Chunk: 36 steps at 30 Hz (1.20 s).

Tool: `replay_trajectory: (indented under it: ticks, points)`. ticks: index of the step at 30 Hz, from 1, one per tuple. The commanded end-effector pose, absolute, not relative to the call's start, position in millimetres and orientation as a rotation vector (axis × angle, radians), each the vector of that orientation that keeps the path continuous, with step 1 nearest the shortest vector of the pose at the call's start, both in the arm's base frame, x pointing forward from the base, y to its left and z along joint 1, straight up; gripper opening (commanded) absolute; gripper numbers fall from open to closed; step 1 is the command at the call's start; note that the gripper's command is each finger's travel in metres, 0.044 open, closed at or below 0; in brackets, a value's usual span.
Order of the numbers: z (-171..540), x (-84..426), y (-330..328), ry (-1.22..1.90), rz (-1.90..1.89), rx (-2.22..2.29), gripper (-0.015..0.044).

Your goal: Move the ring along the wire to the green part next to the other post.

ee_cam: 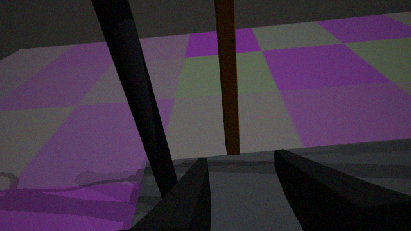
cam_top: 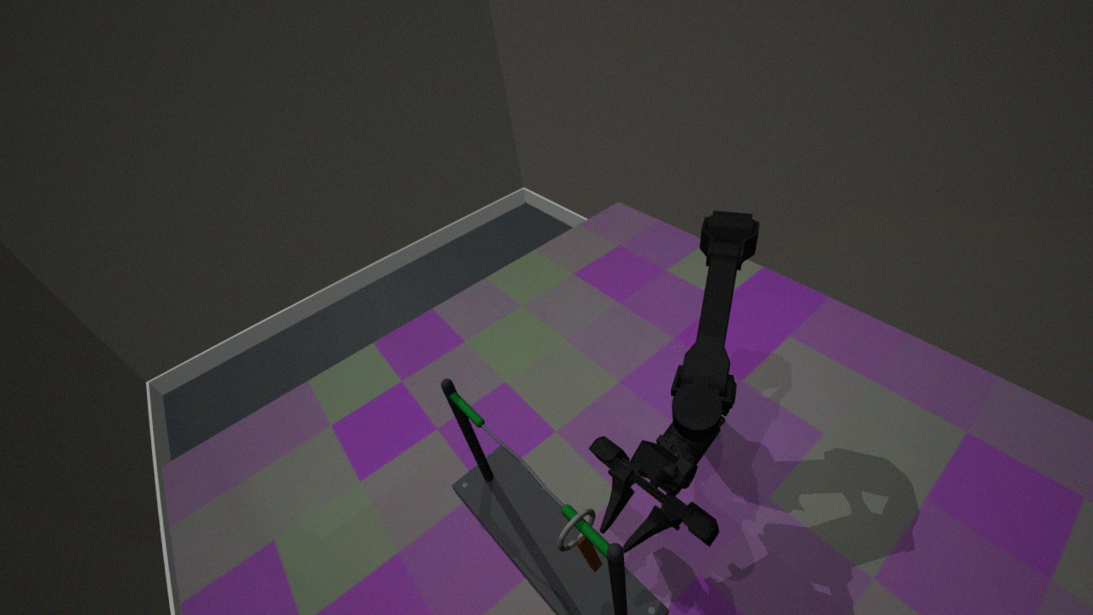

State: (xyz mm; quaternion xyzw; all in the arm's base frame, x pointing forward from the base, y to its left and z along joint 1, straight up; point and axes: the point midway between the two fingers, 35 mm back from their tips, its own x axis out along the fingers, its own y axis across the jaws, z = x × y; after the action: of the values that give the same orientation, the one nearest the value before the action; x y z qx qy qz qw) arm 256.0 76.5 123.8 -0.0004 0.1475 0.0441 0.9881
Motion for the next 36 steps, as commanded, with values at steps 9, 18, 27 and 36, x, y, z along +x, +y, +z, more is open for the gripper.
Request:
replay_trajectory:
  ticks: [9,18,27,36]
  points:
    - [121,255,75,0.302,0.082,0.001,0.0160]
    - [121,255,75,0.302,0.082,0.001,0.0160]
    - [121,255,75,0.302,0.082,0.001,0.0160]
    - [128,244,77,0.301,0.087,-0.001,0.0265]
